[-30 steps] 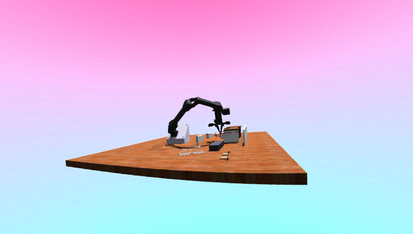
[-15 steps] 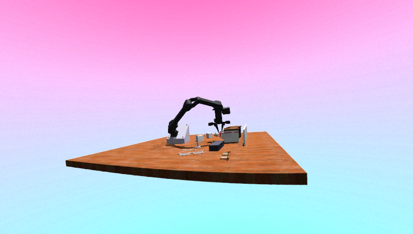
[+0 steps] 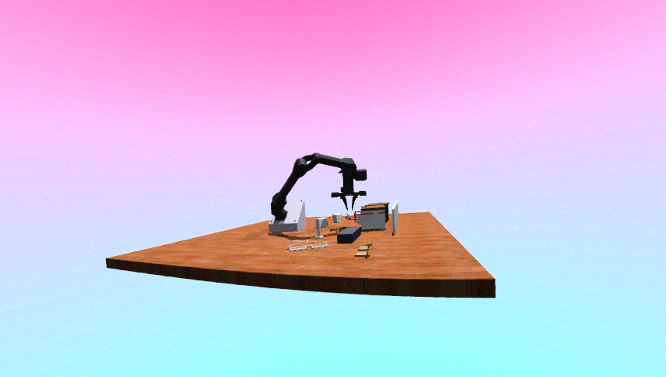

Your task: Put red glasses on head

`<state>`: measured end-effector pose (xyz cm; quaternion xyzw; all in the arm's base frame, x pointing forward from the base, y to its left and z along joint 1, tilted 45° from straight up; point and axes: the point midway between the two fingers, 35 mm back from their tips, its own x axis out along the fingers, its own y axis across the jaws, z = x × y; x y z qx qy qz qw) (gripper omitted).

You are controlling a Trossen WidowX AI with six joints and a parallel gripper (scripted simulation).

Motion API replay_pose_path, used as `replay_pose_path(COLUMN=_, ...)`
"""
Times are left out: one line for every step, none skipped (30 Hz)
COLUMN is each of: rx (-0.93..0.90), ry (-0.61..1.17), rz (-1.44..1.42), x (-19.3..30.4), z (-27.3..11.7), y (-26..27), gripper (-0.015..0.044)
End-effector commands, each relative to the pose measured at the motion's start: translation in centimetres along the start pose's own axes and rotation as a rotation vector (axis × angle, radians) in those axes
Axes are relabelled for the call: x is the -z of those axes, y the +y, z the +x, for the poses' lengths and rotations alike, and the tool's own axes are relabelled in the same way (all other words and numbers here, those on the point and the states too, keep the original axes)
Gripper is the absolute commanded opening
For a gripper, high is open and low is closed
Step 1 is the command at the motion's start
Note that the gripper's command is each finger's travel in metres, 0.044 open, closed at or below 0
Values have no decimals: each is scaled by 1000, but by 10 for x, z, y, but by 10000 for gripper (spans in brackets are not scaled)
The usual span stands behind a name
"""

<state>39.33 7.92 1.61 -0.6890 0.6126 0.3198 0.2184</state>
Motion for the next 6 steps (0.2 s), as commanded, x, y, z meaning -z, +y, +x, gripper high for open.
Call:
replay_pose_path(rx=14, ry=-8, rz=14, x=2, z=-7, y=10, gripper=107)
replay_pose_path(rx=14, ry=-8, rz=14, x=2, z=-7, y=10, gripper=107)
replay_pose_path(rx=14, ry=-8, rz=14, x=1, z=-8, y=12, gripper=107)
replay_pose_path(rx=14, ry=-8, rz=13, x=1, z=-10, y=15, gripper=107)
replay_pose_path(rx=14, ry=-8, rz=13, x=1, z=-12, y=19, gripper=107)
replay_pose_path(rx=14, ry=-8, rz=13, x=1, z=-14, y=24, gripper=107)
